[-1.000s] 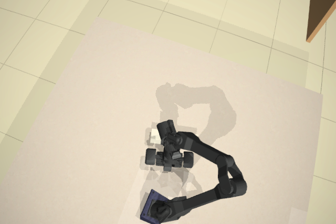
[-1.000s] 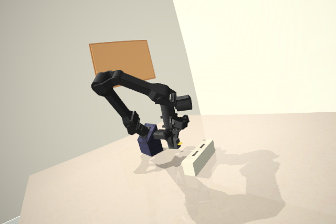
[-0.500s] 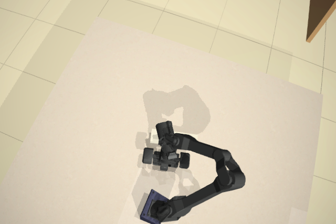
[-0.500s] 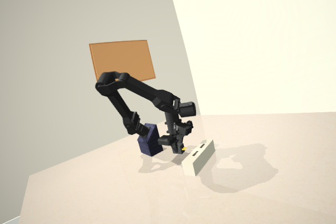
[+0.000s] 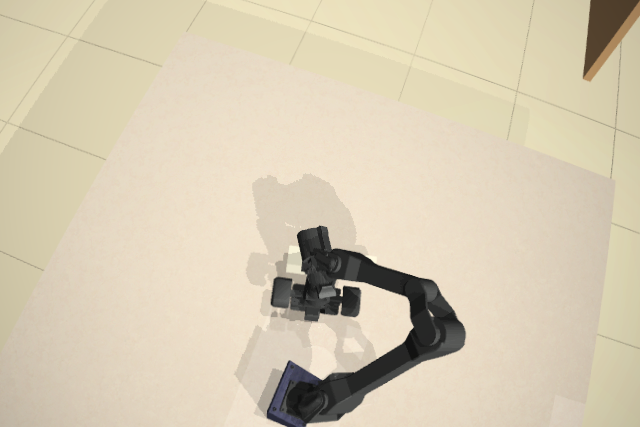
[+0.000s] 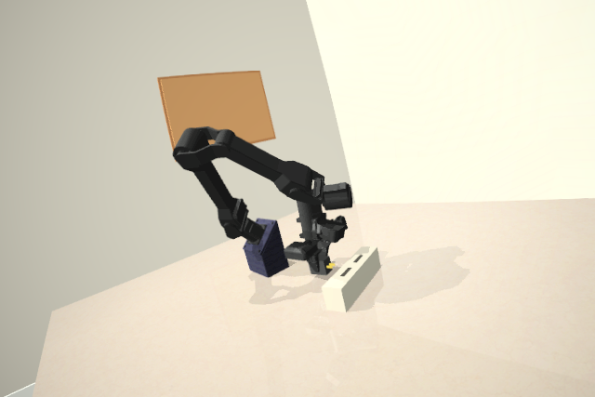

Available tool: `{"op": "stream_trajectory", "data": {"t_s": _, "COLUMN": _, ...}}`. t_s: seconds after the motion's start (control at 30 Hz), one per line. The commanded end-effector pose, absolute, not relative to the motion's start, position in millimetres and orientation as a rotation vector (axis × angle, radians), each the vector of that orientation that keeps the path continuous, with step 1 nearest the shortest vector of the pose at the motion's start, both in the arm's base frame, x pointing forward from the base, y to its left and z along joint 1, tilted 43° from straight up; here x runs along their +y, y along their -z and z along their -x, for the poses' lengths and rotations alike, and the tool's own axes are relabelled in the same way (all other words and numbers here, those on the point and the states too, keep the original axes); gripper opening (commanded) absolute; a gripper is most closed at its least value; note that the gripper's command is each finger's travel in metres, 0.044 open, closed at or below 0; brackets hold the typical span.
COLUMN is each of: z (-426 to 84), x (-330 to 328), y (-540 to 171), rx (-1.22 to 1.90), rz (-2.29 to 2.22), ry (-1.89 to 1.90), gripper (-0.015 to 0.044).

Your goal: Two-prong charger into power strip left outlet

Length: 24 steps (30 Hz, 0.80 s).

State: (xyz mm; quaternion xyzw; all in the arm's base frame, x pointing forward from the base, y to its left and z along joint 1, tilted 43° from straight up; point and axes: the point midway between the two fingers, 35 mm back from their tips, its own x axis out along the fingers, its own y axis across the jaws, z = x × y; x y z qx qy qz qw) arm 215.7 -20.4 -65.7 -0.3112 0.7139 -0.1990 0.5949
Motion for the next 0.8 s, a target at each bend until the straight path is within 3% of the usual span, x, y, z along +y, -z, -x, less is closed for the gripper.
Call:
{"op": "stream_trajectory", "data": {"t_s": 0.0, "z": -222, "x": -20, "y": 68, "rx": 1.658, "rz": 0.728, "ry": 0.463, "gripper": 0.0}}
{"op": "stream_trajectory", "data": {"t_s": 0.77, "z": -250, "x": -19, "y": 77, "rx": 1.654, "rz": 0.723, "ry": 0.467, "gripper": 0.0}}
